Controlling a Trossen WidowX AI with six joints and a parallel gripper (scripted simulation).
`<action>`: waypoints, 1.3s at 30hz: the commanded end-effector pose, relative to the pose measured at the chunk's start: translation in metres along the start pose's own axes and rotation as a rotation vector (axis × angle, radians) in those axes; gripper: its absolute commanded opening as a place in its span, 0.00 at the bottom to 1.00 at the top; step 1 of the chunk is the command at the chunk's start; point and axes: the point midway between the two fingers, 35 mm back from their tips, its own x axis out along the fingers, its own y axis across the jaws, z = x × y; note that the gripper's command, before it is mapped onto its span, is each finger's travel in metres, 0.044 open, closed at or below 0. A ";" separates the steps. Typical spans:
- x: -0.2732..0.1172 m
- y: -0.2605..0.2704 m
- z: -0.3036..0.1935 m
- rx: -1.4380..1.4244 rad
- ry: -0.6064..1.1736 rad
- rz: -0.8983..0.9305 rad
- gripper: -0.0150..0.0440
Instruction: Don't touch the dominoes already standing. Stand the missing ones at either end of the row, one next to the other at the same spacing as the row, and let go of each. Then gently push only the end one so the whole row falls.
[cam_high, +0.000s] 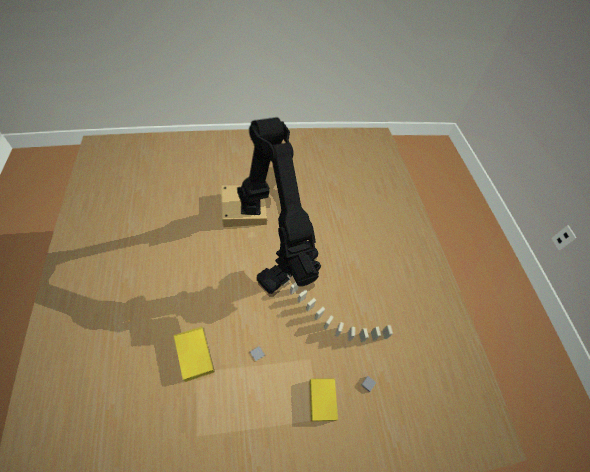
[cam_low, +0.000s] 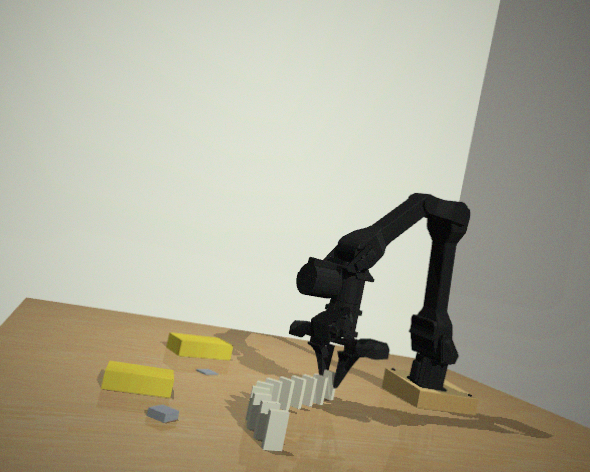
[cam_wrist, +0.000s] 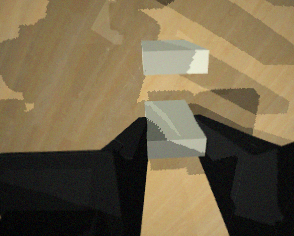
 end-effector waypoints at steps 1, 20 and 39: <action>0.001 0.000 0.000 0.004 -0.001 0.001 0.44; -0.019 -0.002 0.004 0.004 -0.001 0.000 1.00; -0.119 0.000 -0.008 0.342 0.001 0.000 0.78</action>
